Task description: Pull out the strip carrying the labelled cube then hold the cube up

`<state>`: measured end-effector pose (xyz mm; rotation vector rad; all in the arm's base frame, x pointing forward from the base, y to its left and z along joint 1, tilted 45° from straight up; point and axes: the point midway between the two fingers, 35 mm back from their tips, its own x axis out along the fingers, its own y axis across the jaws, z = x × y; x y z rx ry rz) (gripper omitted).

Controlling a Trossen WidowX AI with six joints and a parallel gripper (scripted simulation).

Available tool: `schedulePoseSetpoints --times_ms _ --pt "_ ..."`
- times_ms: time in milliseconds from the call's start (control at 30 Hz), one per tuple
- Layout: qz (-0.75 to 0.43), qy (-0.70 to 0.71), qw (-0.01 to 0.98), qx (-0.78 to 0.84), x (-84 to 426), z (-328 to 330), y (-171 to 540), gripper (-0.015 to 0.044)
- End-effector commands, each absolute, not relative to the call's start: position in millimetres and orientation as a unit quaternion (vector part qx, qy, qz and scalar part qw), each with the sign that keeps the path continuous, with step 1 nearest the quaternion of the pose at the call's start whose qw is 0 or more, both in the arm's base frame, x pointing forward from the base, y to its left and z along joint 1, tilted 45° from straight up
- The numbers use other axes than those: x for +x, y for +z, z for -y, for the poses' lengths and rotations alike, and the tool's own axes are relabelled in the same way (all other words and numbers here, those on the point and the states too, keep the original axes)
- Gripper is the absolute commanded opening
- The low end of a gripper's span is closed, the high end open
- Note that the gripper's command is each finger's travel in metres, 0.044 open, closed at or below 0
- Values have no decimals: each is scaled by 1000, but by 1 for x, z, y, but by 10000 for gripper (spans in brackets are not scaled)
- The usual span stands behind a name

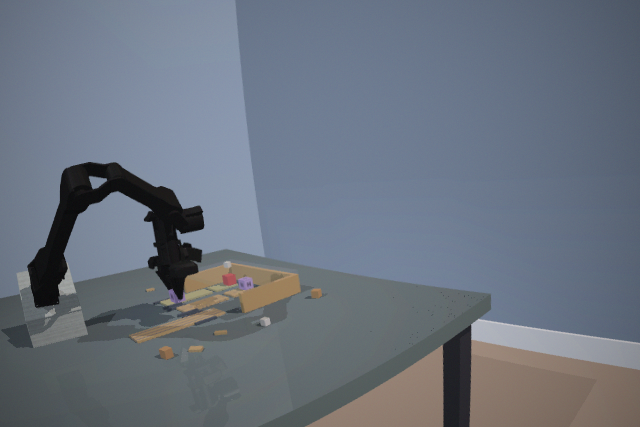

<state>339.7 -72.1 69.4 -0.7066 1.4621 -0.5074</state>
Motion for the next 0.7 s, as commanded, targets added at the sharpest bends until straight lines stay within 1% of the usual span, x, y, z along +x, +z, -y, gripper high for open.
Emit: schedulePoseSetpoints --times_ms 0,333,667 --pt "-645 -226 660 -312 328 70 66 0" --pt "-646 -226 659 -312 293 65 56 0" --pt "-647 -225 659 -311 290 40 81 0"
